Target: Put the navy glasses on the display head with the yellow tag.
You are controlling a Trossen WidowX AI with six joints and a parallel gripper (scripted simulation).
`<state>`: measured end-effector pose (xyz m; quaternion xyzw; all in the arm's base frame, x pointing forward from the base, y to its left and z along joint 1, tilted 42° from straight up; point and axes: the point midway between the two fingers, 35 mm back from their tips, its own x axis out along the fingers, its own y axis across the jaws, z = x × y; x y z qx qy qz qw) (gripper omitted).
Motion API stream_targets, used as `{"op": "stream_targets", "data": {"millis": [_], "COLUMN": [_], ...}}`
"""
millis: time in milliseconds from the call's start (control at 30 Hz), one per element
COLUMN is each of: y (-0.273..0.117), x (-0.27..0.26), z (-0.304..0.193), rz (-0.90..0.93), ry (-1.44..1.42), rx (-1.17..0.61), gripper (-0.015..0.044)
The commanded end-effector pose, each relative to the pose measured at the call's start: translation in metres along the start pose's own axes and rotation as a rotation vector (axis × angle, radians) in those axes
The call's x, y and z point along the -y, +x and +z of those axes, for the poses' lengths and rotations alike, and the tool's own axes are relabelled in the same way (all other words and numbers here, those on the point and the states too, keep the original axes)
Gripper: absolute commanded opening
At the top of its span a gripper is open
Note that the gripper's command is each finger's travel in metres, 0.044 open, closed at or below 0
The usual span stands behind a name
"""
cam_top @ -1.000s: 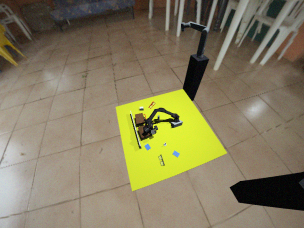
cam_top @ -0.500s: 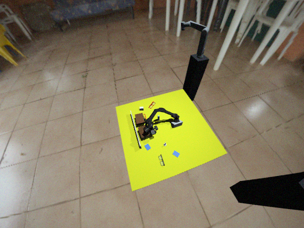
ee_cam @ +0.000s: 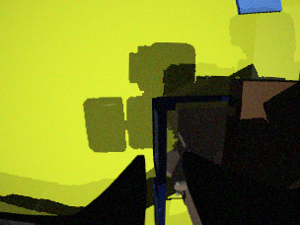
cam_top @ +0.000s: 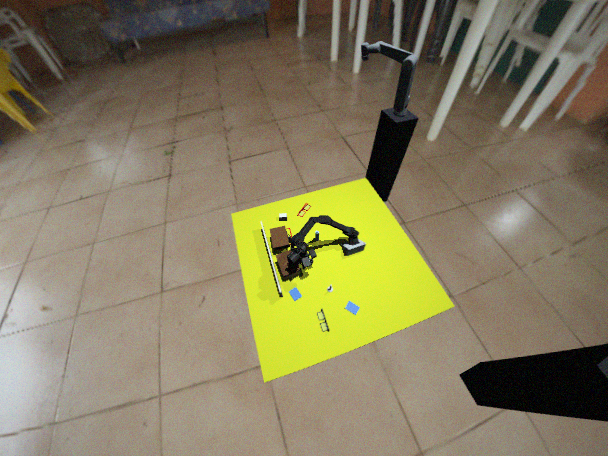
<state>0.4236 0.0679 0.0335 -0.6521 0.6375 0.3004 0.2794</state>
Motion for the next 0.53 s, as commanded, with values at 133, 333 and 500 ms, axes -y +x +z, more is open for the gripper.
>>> {"op": "stream_targets", "data": {"millis": [133,333,500], "y": [-0.007,-0.010,-0.018], "x": [-0.031,-0.041,-0.056], "z": [-0.002,-0.002,-0.001], "rz": [0.011,0.011,0.012], "ry": [0.007,0.007,0.006], "rx": [0.002,0.002,0.003], "gripper": [0.0108,0.0108,0.0108]}}
